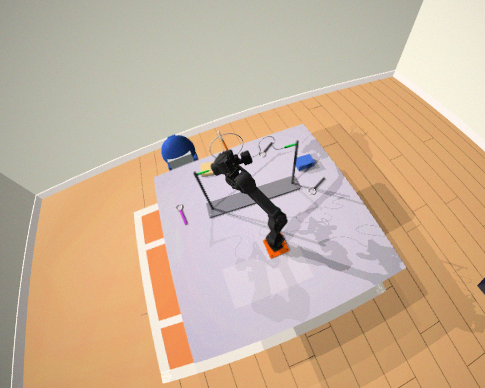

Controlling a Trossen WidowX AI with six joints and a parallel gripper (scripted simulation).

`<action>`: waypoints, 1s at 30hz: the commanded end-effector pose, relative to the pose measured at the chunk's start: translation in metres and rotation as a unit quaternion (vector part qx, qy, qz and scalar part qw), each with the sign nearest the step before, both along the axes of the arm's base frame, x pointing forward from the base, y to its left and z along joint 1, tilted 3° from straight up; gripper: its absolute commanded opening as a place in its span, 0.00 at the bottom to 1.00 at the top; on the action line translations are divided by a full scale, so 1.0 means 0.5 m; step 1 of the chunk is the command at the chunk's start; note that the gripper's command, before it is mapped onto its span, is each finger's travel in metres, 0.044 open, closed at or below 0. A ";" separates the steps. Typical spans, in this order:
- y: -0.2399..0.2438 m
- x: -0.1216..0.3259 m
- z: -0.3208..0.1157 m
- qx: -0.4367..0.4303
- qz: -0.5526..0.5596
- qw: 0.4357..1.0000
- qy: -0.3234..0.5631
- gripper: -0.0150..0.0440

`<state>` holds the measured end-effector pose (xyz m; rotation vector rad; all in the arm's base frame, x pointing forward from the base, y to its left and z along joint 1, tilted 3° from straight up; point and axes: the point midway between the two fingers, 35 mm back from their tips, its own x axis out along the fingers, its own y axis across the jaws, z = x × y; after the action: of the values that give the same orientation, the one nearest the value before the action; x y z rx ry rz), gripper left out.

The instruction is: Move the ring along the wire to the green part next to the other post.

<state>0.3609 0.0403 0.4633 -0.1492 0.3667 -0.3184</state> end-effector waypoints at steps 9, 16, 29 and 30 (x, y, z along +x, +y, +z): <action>-0.013 -0.002 0.002 -0.081 0.001 0.997 0.014 0.00; -0.020 -0.003 0.004 -0.124 0.002 0.992 0.022 0.00; -0.031 -0.005 0.010 -0.203 0.005 0.979 0.036 0.00; -0.031 -0.005 0.010 -0.209 0.005 0.977 0.037 0.00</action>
<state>0.3592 0.0270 0.4680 -0.5253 0.3661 -0.3666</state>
